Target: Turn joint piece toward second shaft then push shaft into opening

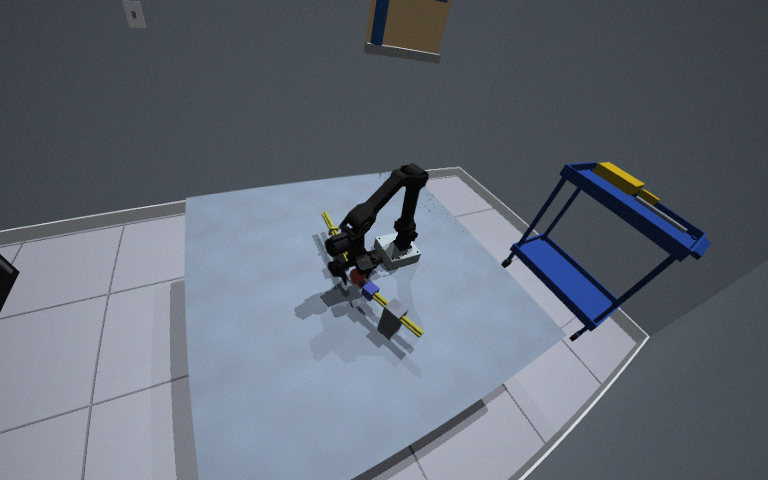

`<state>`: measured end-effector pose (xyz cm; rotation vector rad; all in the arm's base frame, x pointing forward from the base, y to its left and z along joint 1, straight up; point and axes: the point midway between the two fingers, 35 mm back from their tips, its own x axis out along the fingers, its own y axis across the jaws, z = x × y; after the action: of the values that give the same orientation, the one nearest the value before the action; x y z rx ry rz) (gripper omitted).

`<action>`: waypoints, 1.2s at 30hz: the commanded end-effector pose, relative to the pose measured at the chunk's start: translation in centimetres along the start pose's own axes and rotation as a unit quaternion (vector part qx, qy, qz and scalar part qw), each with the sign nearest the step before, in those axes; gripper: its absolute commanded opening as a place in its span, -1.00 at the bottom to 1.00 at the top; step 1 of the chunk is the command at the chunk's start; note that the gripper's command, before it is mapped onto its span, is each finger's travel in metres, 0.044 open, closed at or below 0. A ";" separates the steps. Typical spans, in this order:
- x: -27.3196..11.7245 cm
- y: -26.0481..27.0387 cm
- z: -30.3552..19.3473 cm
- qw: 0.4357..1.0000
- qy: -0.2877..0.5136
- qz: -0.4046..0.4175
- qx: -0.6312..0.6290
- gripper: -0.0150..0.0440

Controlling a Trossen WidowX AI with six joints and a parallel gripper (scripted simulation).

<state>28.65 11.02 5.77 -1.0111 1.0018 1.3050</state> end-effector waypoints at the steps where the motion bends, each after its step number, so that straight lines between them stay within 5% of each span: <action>1: 0.0 0.0 0.0 1.000 0.000 0.000 0.000 1.00; 11: -0.1 0.0 0.0 1.000 0.011 0.002 0.001 1.00; 25: -2.6 0.1 1.0 0.974 0.226 -0.006 -0.005 1.00; 36: -2.8 0.1 1.2 0.975 0.223 -0.006 0.005 1.00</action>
<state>28.49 11.40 8.53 -1.3512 1.3298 1.0949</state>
